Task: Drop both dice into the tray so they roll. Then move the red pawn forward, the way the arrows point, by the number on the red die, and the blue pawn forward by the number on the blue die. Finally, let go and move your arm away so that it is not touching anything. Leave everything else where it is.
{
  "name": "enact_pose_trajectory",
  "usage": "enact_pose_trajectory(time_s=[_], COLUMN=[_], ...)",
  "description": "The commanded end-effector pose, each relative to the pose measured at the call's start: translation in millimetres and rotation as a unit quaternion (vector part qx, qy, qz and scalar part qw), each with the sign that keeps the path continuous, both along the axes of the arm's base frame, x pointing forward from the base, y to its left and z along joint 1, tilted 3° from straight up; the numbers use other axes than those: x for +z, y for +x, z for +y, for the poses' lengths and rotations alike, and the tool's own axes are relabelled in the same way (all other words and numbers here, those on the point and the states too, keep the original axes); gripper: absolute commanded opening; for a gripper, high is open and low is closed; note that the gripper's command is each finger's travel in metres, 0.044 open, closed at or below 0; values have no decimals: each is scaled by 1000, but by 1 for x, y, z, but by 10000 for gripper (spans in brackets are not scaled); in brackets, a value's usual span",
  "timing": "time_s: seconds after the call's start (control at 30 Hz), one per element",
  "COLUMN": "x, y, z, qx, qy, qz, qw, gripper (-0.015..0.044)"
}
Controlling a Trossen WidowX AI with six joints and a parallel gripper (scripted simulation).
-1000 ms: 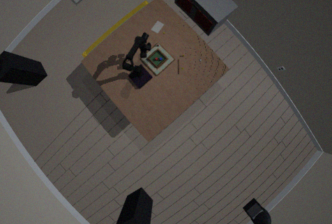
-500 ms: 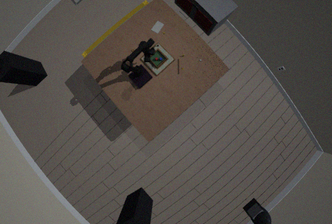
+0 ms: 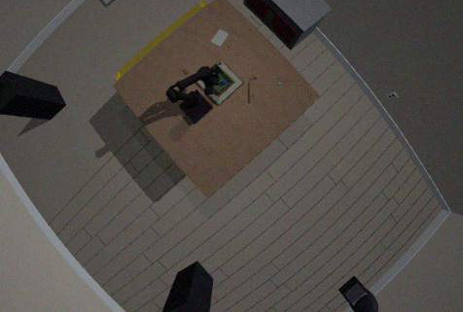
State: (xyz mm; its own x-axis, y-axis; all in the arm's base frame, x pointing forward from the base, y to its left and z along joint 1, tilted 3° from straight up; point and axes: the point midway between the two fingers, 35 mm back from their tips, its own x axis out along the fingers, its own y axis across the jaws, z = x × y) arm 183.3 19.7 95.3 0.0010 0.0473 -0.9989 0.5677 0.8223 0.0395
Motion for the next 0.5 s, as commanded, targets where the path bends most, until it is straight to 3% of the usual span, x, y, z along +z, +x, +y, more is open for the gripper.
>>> enact_pose_trajectory(time_s=[0.0,0.47], x=[-8,-35], y=[-6,-18], z=[-11,-32], qx=[1,2], qy=[-3,-3], qz=[1,2], qw=[1000,1000], gripper=[0,0])
